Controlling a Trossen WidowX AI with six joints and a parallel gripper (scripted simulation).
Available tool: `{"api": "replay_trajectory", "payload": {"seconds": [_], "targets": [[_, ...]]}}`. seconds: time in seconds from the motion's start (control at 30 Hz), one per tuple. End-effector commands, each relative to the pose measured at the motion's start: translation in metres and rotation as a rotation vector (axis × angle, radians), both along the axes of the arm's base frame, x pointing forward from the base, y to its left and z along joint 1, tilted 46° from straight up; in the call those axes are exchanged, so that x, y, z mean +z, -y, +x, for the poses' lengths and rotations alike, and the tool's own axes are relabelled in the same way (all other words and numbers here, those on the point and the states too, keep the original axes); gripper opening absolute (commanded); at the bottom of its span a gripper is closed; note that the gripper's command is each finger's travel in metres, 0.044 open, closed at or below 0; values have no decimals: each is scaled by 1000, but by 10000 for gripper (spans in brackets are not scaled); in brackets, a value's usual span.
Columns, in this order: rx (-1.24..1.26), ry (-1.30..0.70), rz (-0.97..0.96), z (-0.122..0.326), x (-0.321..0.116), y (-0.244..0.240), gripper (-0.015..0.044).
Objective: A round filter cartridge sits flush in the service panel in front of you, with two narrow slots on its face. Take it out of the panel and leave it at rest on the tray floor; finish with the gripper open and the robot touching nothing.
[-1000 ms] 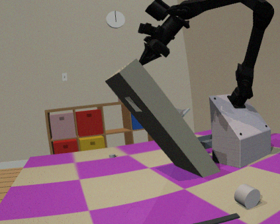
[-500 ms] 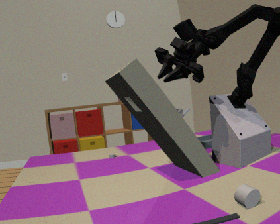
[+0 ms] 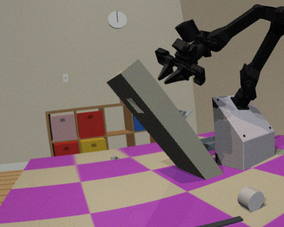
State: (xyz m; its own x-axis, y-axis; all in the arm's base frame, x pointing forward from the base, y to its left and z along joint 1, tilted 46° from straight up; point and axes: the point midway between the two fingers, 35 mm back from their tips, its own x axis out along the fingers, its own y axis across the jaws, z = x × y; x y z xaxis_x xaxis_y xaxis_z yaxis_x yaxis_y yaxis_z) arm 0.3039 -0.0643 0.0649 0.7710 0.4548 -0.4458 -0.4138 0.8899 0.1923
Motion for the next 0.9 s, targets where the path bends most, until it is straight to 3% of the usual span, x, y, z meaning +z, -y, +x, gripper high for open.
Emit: {"api": "replay_trajectory", "payload": {"seconds": [0.0,0.87], "targets": [[-6,-10,4,4,-5,-2,113],[-8,-4,8,34,-22,-21,113]]}}
